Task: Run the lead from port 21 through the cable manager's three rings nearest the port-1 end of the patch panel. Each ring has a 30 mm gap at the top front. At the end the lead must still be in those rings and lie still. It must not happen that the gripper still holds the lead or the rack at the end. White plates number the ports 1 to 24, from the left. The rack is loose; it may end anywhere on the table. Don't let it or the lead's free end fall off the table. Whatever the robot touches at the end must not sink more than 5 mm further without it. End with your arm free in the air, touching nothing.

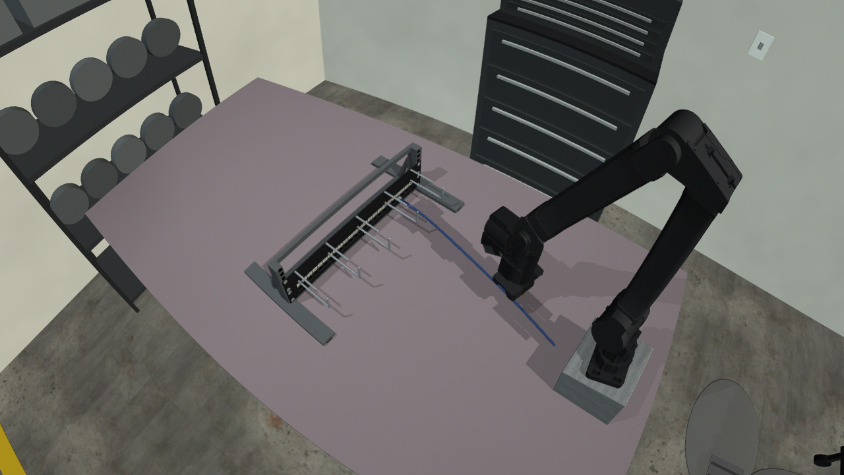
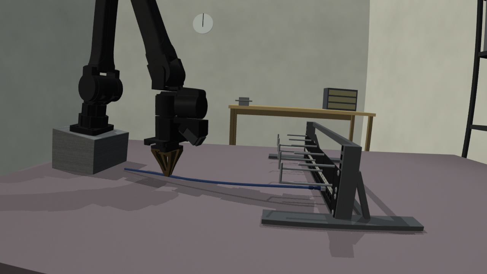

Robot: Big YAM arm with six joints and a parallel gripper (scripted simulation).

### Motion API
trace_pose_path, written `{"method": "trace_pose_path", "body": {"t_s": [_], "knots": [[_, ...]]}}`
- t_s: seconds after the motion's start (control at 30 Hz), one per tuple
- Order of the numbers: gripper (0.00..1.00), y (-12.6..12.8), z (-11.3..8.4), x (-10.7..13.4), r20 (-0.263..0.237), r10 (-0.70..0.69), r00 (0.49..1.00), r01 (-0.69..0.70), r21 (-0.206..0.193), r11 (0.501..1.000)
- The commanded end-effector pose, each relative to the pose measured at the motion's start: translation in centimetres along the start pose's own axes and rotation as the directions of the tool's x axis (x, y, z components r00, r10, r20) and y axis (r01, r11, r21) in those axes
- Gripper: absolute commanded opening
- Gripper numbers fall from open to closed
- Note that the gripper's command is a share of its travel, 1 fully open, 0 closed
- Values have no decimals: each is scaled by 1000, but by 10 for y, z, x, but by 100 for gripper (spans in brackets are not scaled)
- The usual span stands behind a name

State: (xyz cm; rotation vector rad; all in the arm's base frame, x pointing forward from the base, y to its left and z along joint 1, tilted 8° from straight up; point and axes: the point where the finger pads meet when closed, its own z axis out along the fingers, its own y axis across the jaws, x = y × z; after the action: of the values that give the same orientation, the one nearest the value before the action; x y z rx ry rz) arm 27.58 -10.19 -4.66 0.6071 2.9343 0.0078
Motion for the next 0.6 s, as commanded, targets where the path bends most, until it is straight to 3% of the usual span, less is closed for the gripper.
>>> {"method": "trace_pose_path", "body": {"t_s": [0.0,0.57], "knots": [[0,1,-18,-23,50,-3,999,3,2,1000],[0,0,-37,-25,54,-3,999,3,3,1000]]}}
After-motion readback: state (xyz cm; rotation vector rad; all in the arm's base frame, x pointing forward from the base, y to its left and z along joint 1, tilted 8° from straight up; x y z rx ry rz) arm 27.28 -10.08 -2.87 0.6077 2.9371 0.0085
